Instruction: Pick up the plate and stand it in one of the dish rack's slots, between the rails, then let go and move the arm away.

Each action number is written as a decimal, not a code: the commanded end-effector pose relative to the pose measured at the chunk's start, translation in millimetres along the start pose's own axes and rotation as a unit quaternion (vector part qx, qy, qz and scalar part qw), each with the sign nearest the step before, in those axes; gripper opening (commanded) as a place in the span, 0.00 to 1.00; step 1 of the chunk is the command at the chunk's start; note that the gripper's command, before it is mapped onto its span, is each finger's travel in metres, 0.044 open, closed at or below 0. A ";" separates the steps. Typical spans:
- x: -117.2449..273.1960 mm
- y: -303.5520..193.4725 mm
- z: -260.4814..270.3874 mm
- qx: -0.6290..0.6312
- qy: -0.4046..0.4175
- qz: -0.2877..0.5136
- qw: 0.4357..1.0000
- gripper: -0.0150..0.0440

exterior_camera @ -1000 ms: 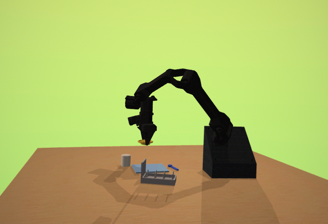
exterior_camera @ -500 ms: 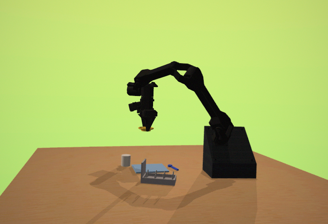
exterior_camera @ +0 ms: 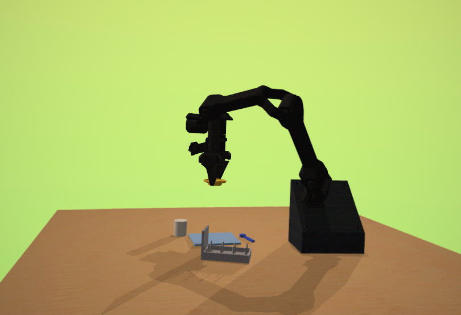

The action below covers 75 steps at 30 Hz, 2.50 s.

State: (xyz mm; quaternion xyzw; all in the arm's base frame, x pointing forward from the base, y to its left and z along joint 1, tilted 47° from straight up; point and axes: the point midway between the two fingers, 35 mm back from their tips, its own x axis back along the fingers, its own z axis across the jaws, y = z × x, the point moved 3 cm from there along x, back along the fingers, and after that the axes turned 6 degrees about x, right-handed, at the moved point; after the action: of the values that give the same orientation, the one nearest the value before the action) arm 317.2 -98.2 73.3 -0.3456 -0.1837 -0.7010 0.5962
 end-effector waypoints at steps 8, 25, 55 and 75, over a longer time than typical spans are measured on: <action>2.5 -33.2 41.5 -0.190 0.001 0.002 0.982 0.25; -0.1 -92.2 91.2 -0.467 0.002 0.005 0.885 0.25; -31.1 -151.3 106.6 -0.652 -0.068 -0.026 0.754 0.25; -82.8 -147.9 77.2 -0.514 -0.232 -0.156 0.811 0.25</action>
State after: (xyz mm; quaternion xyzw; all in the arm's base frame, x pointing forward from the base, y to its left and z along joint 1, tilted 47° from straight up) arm 201.0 43.1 99.4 -0.7204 0.0530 -0.6724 0.1616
